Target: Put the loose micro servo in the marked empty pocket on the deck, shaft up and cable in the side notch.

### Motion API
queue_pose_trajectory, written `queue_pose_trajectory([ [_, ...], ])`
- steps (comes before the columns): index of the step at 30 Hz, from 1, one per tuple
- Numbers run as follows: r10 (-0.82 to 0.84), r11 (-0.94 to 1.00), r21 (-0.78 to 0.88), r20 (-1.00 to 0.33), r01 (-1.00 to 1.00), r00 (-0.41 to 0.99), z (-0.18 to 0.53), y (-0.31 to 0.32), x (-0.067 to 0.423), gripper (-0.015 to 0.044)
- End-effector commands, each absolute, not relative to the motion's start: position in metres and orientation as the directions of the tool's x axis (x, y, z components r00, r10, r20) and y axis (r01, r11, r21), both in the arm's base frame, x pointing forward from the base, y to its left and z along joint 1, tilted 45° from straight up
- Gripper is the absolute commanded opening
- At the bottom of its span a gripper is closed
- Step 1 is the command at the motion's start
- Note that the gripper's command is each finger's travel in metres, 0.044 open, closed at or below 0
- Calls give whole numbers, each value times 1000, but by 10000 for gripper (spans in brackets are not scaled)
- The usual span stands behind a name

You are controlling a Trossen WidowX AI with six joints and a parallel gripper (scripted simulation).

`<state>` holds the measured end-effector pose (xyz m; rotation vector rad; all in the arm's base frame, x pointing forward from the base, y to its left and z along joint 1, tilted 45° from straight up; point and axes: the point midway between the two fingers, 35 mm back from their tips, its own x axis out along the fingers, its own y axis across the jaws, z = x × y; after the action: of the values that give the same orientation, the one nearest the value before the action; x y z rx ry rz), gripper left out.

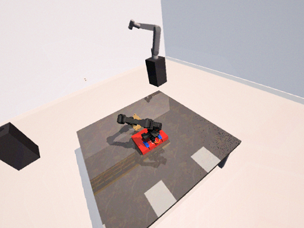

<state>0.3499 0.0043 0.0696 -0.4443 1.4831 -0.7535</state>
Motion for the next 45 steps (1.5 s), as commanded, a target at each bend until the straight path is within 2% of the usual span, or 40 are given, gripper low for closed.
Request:
queue_pose_trajectory([
  [1, -690, 703, -690, -720, 170, -70, 70, 5, 350, 0],
  [45, -692, 702, -692, -719, 171, -70, 38, -26, 347, 0],
])
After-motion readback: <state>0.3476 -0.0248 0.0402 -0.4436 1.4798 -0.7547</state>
